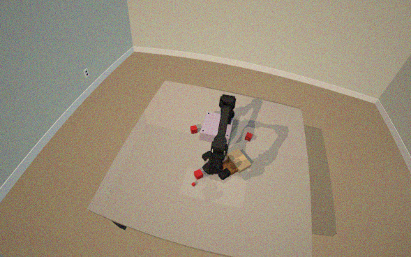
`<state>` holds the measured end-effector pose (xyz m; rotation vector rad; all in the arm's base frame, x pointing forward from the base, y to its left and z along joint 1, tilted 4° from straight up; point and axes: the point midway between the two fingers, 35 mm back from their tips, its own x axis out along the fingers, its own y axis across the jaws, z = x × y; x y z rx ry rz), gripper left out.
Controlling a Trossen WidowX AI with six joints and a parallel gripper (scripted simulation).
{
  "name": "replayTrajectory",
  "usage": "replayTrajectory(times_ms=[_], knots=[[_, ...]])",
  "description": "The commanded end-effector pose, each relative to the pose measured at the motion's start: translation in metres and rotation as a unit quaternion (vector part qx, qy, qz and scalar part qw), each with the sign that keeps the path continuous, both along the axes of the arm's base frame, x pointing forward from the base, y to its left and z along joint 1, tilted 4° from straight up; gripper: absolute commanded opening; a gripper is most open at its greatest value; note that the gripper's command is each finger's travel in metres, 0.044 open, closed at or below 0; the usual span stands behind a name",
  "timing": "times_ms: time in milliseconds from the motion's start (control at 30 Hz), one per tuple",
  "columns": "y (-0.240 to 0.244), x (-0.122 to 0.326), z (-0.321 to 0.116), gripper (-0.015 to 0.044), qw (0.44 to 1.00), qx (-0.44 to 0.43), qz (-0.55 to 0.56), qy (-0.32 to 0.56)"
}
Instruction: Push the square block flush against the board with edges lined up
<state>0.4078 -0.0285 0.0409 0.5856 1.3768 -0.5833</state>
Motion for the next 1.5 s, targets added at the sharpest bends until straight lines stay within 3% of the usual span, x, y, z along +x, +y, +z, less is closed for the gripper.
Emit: replayTrajectory(times_ms=[0,700,1467], knots=[[0.003,-0.008,0.002,0.0,0.999,-0.005,0.05,0.0],[0.019,-0.062,0.0,0.0,0.916,-0.039,0.4,0.017],[0.031,-0.126,-0.011,0.0,0.688,-0.068,0.721,0.031]])
